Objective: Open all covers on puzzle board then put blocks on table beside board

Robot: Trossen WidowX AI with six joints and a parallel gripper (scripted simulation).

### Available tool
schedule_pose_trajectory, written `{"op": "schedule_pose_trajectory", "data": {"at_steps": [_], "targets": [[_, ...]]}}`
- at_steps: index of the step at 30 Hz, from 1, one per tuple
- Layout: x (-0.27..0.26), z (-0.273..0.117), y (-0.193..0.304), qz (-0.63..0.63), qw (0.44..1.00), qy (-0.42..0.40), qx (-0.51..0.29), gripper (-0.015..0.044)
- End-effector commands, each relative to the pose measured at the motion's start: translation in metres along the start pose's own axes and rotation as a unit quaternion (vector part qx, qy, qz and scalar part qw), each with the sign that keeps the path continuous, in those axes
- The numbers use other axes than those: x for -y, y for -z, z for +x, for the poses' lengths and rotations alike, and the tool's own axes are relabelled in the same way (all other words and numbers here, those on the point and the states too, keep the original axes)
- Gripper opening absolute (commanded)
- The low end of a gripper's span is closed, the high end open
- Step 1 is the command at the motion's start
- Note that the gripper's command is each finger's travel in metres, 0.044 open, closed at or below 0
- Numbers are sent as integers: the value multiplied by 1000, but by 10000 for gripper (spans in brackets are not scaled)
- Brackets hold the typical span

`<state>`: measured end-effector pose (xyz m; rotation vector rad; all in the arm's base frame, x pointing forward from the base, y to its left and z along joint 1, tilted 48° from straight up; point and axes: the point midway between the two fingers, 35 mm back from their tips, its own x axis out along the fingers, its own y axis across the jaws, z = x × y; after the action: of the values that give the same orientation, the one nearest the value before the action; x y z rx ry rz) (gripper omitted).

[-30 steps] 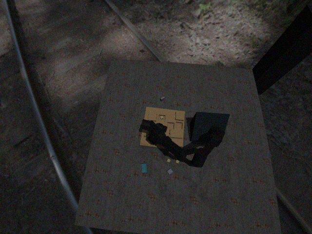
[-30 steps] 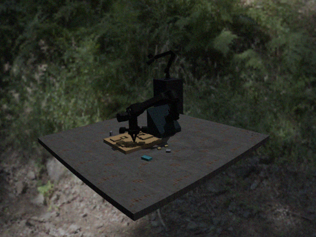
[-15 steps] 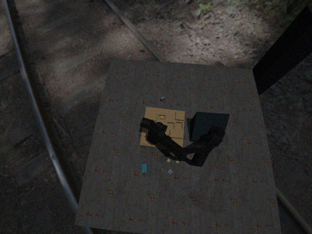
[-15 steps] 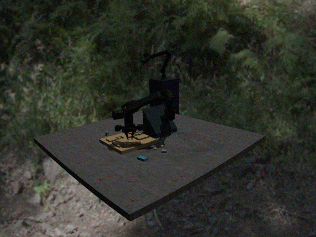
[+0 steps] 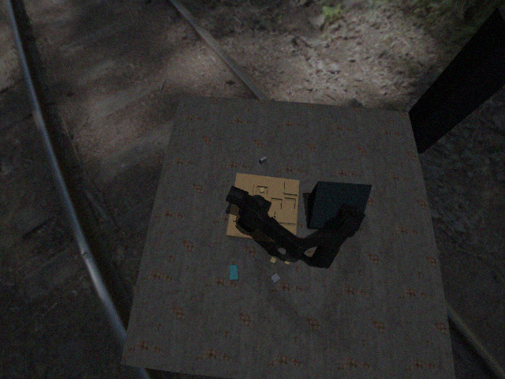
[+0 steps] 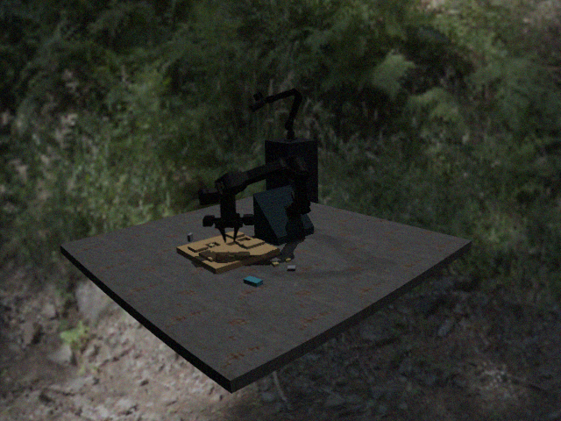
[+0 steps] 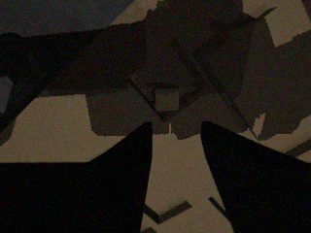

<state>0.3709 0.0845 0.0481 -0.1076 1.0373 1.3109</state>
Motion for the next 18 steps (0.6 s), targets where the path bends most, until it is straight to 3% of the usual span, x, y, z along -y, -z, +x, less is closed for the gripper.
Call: {"op": "schedule_pose_trajectory", "data": {"at_steps": [1,18], "targets": [[-1,11,0,1,1000,-1,-1,144],[-1,27,0,1,1000,-1,0,144]]}}
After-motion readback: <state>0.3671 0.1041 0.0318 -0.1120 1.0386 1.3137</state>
